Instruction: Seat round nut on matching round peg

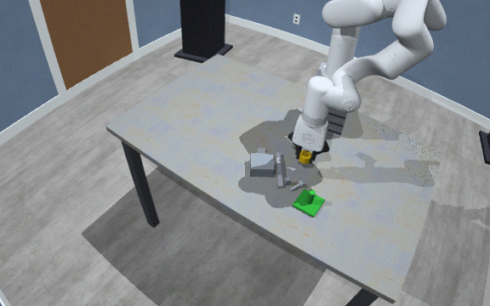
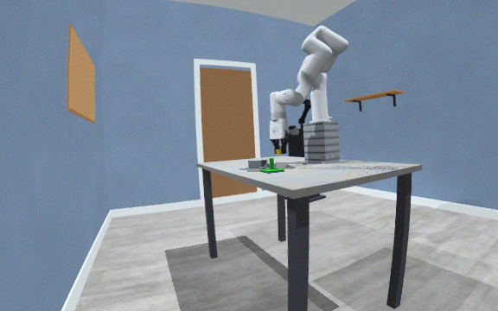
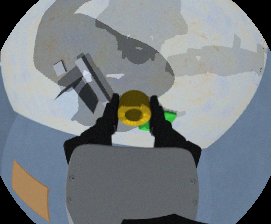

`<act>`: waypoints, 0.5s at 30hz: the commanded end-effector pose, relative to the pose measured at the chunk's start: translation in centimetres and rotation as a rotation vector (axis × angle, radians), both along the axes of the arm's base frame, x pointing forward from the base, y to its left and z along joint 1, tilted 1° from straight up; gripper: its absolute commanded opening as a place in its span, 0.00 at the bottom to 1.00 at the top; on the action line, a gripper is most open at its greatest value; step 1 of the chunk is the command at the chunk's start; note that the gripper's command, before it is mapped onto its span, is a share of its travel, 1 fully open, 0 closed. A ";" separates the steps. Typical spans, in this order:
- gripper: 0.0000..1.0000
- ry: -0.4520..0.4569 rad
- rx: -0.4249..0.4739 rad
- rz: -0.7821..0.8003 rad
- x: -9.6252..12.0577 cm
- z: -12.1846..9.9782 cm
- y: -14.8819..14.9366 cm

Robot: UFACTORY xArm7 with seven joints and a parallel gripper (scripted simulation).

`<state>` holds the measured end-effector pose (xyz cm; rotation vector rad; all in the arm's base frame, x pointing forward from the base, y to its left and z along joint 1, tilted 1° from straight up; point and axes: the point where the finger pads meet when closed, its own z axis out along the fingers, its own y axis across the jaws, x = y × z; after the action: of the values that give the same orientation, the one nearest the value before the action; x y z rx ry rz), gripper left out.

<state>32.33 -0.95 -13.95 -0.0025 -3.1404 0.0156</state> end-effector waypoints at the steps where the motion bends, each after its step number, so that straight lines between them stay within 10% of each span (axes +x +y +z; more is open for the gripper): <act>1: 0.00 -0.001 0.006 -0.001 2.2 0.3 1.2; 6: 0.00 -0.001 0.008 -0.001 8.1 0.2 4.5; 15: 0.00 -0.002 -0.001 0.000 11.5 0.4 6.4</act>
<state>41.62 4.61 -13.20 0.0094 -3.1587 0.0048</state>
